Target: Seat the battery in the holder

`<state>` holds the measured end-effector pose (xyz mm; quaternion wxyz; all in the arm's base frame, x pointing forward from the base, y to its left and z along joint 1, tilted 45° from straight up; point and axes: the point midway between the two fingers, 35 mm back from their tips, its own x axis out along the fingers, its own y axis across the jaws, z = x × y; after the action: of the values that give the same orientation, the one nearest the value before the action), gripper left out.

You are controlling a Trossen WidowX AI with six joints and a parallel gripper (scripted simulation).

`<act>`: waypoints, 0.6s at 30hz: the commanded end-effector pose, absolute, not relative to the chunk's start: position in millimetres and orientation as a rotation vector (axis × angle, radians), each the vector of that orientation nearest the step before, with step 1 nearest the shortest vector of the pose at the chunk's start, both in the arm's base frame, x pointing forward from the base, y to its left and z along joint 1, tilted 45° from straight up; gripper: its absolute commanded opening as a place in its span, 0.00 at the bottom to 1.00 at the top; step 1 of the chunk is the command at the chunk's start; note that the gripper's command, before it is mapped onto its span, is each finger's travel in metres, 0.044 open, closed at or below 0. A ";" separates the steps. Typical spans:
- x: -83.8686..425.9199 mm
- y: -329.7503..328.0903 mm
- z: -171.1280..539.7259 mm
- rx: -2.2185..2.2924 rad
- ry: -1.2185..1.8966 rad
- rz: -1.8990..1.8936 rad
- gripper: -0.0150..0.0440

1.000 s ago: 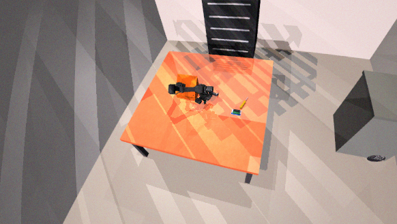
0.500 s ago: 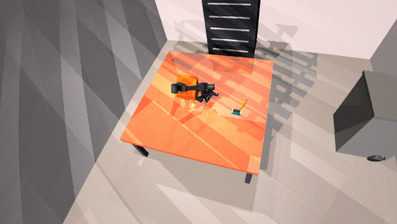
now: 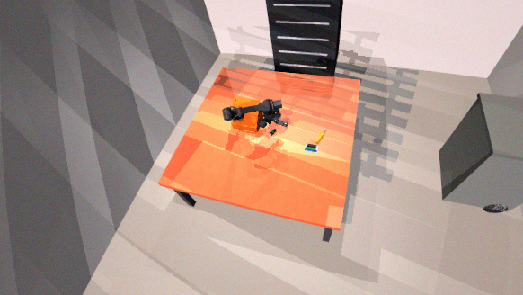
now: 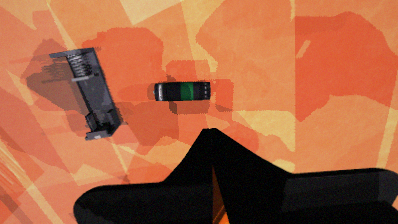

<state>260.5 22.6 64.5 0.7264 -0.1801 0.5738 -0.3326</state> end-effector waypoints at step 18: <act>266.9 9.0 37.4 -0.985 1.520 -0.242 0.64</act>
<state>265.0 16.4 50.5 0.6727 -0.3211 0.6338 -0.2065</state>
